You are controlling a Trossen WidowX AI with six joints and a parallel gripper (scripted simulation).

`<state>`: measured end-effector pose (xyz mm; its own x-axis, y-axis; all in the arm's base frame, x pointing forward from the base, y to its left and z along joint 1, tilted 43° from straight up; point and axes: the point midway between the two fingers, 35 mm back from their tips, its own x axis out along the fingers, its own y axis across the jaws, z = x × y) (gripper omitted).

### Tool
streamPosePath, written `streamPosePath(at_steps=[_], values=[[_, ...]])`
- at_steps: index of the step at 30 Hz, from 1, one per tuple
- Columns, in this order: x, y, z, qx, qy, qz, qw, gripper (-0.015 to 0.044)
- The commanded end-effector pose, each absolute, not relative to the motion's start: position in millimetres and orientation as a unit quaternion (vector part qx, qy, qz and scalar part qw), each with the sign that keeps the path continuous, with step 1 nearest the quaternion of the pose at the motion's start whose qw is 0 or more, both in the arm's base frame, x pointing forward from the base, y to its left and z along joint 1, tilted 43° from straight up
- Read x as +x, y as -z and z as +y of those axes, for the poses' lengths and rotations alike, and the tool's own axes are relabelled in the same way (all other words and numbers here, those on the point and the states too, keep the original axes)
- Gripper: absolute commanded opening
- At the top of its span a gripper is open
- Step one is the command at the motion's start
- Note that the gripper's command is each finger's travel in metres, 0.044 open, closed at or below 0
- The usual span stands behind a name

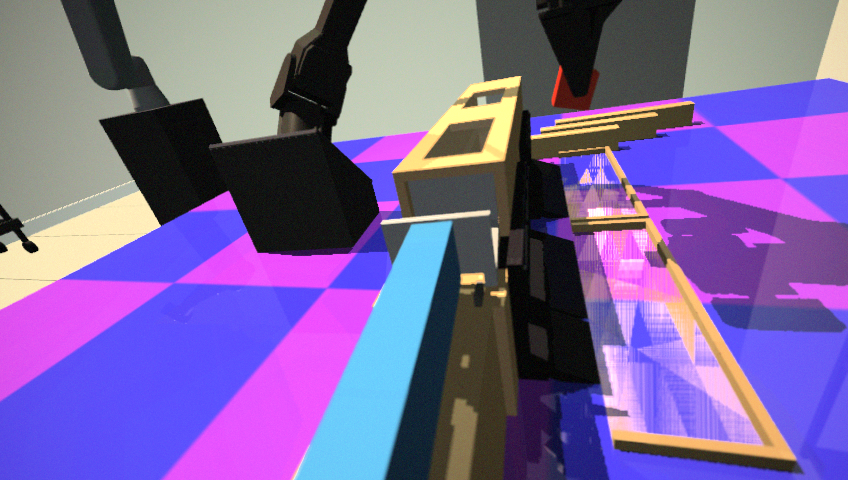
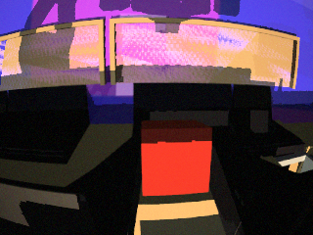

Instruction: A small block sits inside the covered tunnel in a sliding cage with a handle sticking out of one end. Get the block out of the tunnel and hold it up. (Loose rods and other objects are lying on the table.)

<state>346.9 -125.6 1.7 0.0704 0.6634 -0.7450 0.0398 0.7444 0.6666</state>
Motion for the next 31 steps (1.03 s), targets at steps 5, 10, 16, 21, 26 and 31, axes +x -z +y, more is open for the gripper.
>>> streamPosePath(at_steps=[5,10,16,21,26,31], values=[[351,-9,-118,0.289,-0.173,0.563,0.754,0.0],[348,-22,-109,0.3,-0.143,0.488,0.807,0.0],[345,-27,-106,0.304,-0.137,0.464,0.821,0.0],[345,-27,-106,0.304,-0.137,0.464,0.821,0.0],[367,-27,-106,0.305,-0.139,0.463,0.821,0.0],[369,-27,-106,0.305,-0.139,0.463,0.821,0.0]])
